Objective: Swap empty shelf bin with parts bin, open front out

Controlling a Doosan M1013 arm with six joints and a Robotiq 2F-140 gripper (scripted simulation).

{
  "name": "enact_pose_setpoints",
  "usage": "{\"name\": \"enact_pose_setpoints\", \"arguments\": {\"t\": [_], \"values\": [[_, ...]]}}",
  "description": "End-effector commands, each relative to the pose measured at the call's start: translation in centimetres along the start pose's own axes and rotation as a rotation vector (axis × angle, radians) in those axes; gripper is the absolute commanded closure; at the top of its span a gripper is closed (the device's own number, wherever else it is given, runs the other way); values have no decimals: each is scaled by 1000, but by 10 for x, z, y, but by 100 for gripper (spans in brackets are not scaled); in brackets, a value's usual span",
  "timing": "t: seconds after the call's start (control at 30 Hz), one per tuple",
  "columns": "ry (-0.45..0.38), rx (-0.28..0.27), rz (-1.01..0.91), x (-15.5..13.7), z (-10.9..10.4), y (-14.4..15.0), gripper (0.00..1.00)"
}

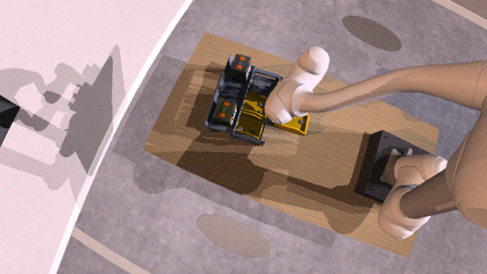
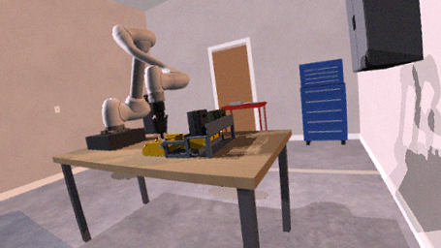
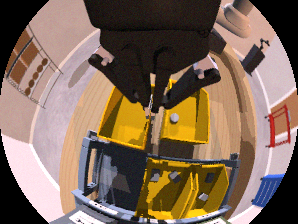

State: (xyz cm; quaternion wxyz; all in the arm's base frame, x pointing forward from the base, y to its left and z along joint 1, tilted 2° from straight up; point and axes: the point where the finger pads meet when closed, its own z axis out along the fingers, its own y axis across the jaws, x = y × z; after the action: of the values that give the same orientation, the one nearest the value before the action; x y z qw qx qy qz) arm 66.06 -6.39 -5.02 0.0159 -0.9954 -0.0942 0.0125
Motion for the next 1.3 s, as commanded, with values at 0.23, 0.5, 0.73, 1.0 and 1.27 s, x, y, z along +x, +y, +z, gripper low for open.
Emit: {"name": "enact_pose_setpoints", "arguments": {"t": [0.23, 0.5, 0.73, 1.0, 1.27], "values": [[-3, 0, -4, 0, 4, -2, 90], [-3, 0, -4, 0, 4, -2, 90], [-3, 0, -4, 0, 4, -2, 90], [-3, 0, -4, 0, 4, -2, 90], [-3, -1, -4, 0, 0, -2, 90]]}}
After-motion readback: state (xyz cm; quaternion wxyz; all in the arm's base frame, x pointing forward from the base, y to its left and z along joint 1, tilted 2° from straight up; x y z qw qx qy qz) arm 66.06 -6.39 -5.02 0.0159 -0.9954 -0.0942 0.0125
